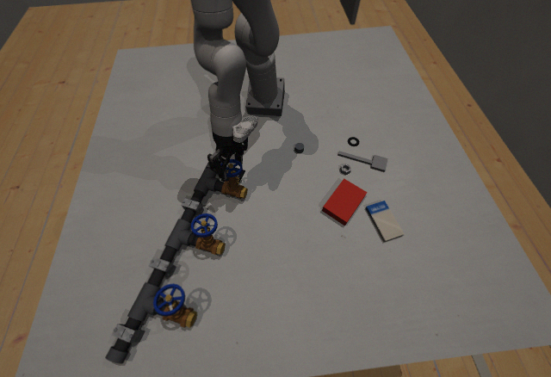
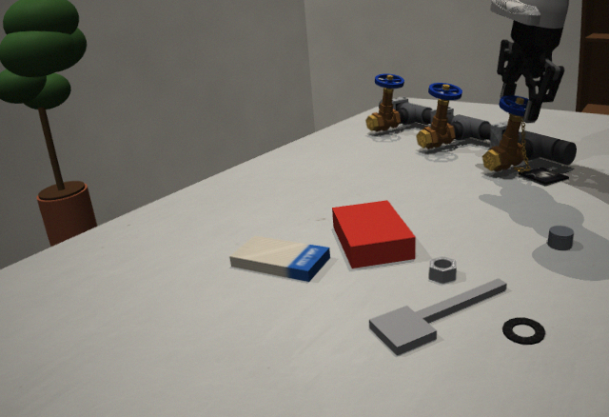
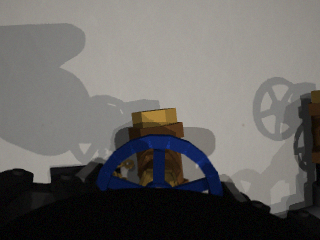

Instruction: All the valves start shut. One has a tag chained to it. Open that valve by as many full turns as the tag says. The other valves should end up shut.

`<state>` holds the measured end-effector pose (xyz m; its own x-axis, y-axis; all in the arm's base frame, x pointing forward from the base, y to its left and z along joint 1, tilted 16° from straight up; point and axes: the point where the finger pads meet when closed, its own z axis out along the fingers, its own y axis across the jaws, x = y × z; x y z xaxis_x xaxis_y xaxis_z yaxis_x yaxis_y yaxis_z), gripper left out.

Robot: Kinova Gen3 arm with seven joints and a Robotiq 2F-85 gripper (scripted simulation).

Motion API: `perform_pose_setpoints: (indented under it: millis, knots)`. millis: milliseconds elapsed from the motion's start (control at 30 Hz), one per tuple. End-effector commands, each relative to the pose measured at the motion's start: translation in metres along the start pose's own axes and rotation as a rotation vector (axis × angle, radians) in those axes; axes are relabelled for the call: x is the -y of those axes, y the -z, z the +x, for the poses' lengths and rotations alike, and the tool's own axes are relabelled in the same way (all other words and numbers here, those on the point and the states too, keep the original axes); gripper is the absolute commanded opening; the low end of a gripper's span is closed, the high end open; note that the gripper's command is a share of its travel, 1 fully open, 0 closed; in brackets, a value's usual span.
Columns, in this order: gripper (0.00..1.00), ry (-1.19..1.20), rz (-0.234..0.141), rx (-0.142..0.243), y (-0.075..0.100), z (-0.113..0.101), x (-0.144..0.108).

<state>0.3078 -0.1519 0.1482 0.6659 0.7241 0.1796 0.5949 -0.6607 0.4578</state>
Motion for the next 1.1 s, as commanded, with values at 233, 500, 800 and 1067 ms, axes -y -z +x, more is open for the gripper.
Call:
perform_pose_setpoints:
  millis: [233, 500, 800, 1067]
  knots:
    - [0.71, 0.077, -0.001, 0.0, 0.0, 0.0, -0.0002]
    - [0.71, 0.185, -0.001, 0.0, 0.0, 0.0, -0.0002]
    - [0.71, 0.434, 0.0, 0.0, 0.0, 0.0, -0.0002]
    - [0.71, 0.644, 0.0, 0.0, 0.0, 0.0, -0.0002]
